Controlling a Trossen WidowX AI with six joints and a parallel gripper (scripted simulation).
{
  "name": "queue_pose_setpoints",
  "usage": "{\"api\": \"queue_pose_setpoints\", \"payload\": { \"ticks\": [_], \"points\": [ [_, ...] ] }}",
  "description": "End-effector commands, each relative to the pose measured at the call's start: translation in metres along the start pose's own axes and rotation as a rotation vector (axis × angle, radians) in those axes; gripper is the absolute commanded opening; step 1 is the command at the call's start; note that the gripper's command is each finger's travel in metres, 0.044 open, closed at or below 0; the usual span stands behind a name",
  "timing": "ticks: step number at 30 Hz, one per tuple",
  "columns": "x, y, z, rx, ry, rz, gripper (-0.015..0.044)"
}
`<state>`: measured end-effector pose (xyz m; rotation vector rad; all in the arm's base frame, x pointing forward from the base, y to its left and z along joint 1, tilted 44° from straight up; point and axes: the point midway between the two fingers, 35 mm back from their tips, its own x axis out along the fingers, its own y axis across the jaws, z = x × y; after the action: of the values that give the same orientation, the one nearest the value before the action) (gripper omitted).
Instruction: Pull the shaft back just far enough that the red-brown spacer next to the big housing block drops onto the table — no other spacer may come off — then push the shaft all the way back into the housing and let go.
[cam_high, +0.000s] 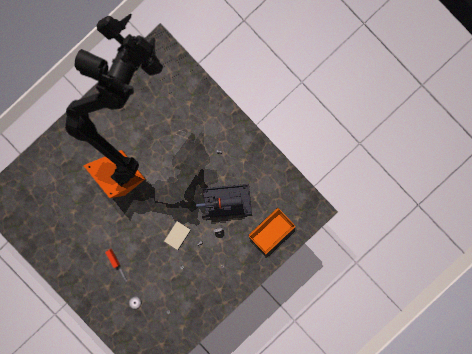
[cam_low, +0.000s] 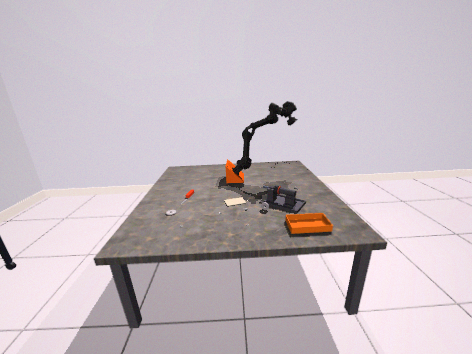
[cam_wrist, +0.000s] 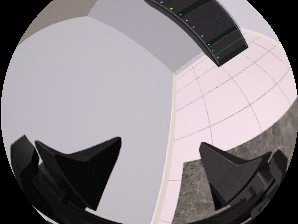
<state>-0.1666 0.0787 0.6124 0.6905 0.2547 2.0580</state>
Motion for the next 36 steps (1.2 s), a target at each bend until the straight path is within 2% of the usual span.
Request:
{"api": "queue_pose_setpoints", "payload": {
  "ticks": [1, 2, 12, 20, 28, 36],
  "points": [
    [0.0, -0.001, 0.001, 0.0, -0.001, -0.003, 0.0426],
    [0.0, -0.006, 0.003, 0.0, -0.005, -0.01, 0.044],
    [-0.006, -0.099, 0.047, -0.039, -0.114, -0.186, 0.044],
    [-0.044, -0.204, 0.086, -0.124, -0.193, -0.39, 0.044],
    [-0.121, -0.323, 0.101, -0.191, -0.196, -0.62, 0.044],
    [-0.222, -0.42, 0.079, -0.232, -0.159, -0.83, 0.044]
  ]
}}
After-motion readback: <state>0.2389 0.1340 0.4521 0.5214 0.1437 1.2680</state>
